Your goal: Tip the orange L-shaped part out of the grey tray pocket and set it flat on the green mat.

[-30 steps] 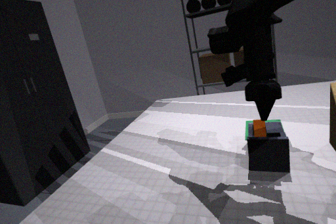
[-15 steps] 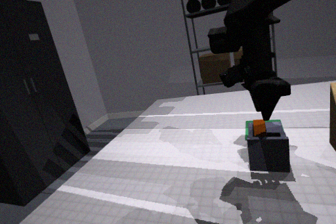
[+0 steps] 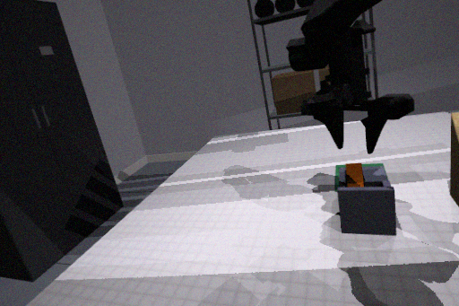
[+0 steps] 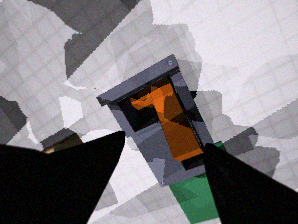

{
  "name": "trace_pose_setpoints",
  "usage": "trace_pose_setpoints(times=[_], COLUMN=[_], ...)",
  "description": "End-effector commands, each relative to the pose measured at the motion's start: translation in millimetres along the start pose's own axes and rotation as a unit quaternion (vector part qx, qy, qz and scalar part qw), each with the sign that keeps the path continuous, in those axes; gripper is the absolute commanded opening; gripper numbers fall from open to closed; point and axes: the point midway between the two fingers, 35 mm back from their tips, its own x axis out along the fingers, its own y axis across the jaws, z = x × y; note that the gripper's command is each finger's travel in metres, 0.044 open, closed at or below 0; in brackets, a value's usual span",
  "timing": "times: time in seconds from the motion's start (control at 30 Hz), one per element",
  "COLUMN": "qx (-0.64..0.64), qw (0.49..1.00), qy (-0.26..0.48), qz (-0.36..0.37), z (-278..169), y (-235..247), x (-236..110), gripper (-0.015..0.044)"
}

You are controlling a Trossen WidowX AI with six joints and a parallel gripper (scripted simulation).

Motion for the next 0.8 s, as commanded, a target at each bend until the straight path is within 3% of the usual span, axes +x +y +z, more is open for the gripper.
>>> trace_pose_setpoints(times=[0.0, 0.43, 0.77], qx=[-0.294, -0.294, -0.294], qw=[0.956, 0.956, 0.956], qy=[0.004, 0.004, 0.003], qz=[-0.006, -0.006, -0.006], z=[-24.0, -24.0, -23.9], y=[-21.6, -21.7, -21.9], x=[-3.8, -2.5, 27.4], gripper=[0.028, 0.028, 0.028])
